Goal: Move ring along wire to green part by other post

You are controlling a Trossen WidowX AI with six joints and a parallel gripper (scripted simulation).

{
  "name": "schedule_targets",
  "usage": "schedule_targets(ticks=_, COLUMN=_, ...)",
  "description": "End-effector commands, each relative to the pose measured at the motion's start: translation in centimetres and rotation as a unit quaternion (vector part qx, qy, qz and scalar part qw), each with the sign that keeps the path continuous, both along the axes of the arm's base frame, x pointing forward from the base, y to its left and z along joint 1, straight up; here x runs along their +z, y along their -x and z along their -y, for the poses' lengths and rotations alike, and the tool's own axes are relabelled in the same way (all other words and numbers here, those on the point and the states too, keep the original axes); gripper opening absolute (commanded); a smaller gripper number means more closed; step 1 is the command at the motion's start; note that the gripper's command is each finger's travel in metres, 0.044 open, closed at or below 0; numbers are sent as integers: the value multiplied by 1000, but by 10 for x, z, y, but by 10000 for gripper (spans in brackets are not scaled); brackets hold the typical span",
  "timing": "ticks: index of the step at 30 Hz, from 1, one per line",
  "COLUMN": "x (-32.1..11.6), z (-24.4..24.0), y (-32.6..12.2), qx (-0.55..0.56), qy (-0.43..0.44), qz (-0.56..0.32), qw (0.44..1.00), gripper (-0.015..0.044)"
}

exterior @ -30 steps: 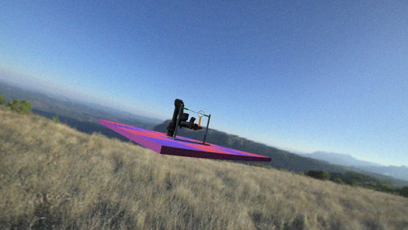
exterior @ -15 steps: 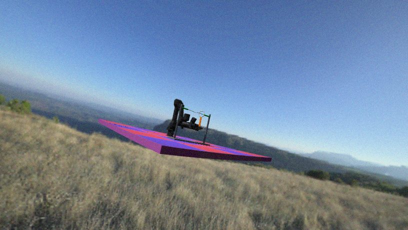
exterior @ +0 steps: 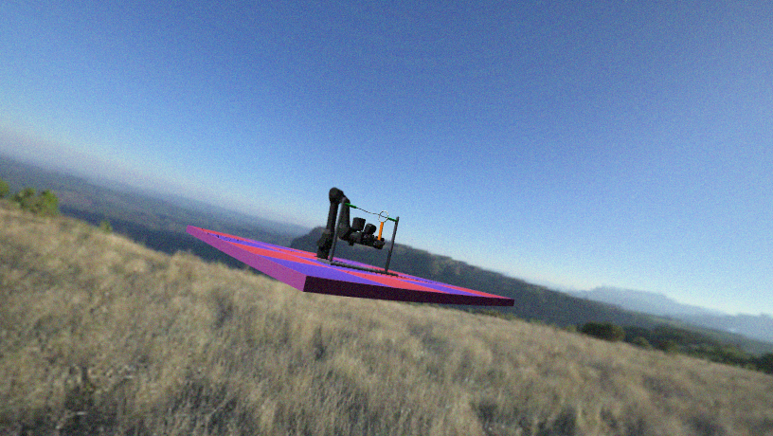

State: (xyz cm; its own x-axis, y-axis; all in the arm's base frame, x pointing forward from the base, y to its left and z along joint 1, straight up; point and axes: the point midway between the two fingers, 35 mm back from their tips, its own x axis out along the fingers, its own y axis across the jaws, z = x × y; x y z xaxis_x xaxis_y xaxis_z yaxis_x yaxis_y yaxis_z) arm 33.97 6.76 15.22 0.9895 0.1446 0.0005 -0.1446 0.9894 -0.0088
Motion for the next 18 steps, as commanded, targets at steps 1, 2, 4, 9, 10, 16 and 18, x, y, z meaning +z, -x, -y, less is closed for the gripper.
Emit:
schedule_targets(ticks=1, x=0, z=-2, y=1, qx=-25, qy=-4, qz=0, qw=1000, gripper=-150)
schedule_targets(ticks=2, x=0, z=-4, y=1, qx=-30, qy=-4, qz=0, qw=1000, gripper=-150)
schedule_targets(ticks=4, x=0, z=-6, y=1, qx=-39, qy=-5, qz=0, qw=999, gripper=-150)
schedule_targets(ticks=9, x=0, z=-10, y=1, qx=-51, qy=-5, qz=0, qw=999, gripper=-150)
schedule_targets(ticks=10, x=0, z=-11, y=1, qx=-53, qy=-5, qz=0, qw=999, gripper=-150)
schedule_targets(ticks=16, x=0, z=-18, y=1, qx=-59, qy=-6, qz=0, qw=998, gripper=-150)
schedule_targets(ticks=18, x=0, z=-20, y=1, qx=-60, qy=-6, qz=0, qw=998, gripper=-150)
